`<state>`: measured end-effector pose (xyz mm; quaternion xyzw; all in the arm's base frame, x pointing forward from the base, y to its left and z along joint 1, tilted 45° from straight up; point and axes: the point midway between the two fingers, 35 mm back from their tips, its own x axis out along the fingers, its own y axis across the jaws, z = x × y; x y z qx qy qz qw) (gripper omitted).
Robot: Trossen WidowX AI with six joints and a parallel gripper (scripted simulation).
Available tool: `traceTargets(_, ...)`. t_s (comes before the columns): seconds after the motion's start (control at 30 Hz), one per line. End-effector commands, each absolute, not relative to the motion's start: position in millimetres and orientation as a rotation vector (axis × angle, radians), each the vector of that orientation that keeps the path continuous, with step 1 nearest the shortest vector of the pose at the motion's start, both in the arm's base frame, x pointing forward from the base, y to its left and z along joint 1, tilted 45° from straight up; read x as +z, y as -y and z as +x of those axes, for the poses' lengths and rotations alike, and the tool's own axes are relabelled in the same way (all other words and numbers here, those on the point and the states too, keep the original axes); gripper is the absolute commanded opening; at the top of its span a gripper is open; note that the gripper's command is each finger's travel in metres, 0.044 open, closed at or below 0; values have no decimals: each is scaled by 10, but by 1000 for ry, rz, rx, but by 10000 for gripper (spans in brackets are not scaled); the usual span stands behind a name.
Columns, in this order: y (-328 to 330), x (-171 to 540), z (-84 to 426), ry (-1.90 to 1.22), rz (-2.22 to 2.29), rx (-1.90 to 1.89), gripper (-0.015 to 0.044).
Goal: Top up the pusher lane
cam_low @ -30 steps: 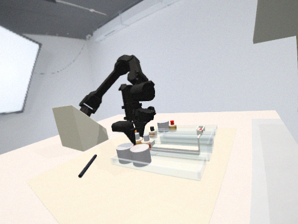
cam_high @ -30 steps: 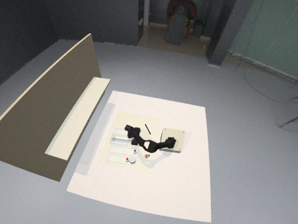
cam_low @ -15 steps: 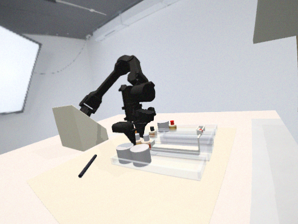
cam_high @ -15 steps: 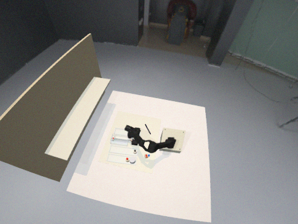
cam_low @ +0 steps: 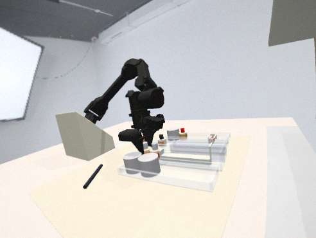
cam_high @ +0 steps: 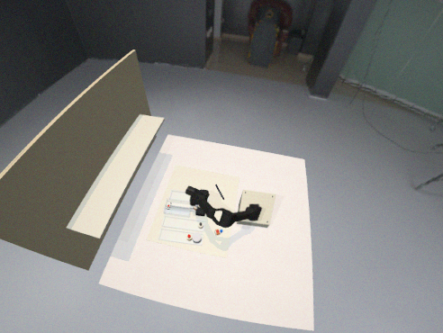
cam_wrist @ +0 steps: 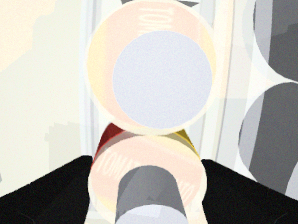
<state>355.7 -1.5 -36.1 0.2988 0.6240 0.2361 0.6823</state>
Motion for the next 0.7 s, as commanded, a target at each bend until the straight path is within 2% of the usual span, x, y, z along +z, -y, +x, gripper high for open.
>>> traceTargets(0.0,2,-348,3567,-1389,670,536,0)
traceTargets(0.67,-2,-351,3533,-1390,670,536,0)
